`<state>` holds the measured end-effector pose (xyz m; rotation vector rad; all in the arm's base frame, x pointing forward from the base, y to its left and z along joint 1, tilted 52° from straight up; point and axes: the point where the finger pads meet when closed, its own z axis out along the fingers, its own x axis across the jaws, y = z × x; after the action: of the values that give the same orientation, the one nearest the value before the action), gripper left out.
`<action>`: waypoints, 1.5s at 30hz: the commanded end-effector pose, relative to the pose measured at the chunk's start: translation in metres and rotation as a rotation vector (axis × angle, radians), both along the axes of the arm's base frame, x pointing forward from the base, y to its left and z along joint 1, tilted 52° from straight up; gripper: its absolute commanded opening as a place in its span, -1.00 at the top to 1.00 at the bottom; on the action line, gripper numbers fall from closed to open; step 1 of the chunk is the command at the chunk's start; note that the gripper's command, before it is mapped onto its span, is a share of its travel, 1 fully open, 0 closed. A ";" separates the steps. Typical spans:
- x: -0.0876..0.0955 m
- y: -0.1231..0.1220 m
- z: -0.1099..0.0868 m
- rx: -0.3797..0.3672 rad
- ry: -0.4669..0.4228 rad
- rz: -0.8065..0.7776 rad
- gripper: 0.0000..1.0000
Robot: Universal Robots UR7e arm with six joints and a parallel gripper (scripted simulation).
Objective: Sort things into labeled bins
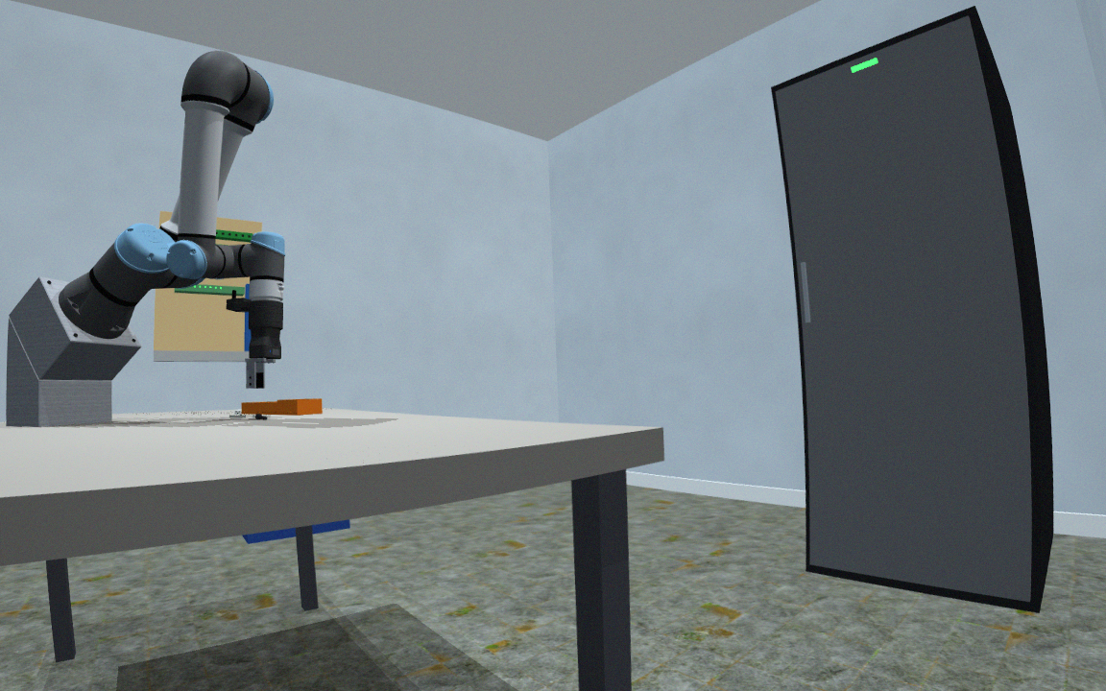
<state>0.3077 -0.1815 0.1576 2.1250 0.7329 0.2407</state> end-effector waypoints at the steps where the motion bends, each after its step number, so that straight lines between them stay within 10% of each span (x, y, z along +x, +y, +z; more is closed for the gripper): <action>1: 0.002 -0.001 0.004 0.067 -0.106 -0.095 -0.24; 28: 0.006 -0.006 0.017 0.221 -0.369 -0.325 -0.24; 45: 0.005 -0.004 0.013 0.227 -0.368 -0.329 -0.24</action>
<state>0.3132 -0.1862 0.1721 2.2842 0.1470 0.5358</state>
